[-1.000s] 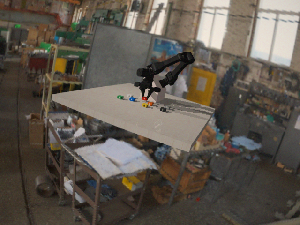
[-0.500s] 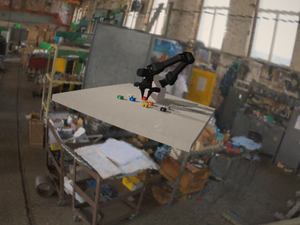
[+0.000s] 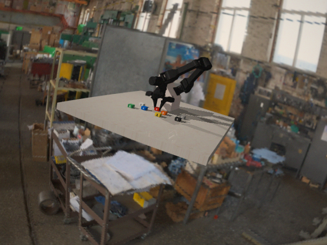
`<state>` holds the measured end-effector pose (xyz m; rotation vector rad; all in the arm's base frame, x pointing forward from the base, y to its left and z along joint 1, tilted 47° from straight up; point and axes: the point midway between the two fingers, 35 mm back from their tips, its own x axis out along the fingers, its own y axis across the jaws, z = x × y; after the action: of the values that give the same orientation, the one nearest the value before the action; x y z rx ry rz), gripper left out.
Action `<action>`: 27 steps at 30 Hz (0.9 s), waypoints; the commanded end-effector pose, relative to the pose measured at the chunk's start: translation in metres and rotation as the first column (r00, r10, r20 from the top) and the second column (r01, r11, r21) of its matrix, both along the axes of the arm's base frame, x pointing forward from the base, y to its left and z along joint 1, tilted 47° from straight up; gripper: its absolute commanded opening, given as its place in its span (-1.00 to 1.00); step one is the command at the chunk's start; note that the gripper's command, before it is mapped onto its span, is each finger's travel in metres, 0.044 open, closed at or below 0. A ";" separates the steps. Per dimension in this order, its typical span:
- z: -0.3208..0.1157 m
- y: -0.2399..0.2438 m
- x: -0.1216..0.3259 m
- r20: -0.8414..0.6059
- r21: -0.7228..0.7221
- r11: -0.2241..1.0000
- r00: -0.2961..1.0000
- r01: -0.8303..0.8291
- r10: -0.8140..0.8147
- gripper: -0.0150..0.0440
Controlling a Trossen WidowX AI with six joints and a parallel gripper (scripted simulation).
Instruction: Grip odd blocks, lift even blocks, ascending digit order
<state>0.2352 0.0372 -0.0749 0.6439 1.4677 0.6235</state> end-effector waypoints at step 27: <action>0.038 -0.043 0.001 -0.006 -0.002 1.000 1.000 0.004 -0.004 0.60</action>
<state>0.2310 0.0103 -0.0484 0.6598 1.4862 0.6267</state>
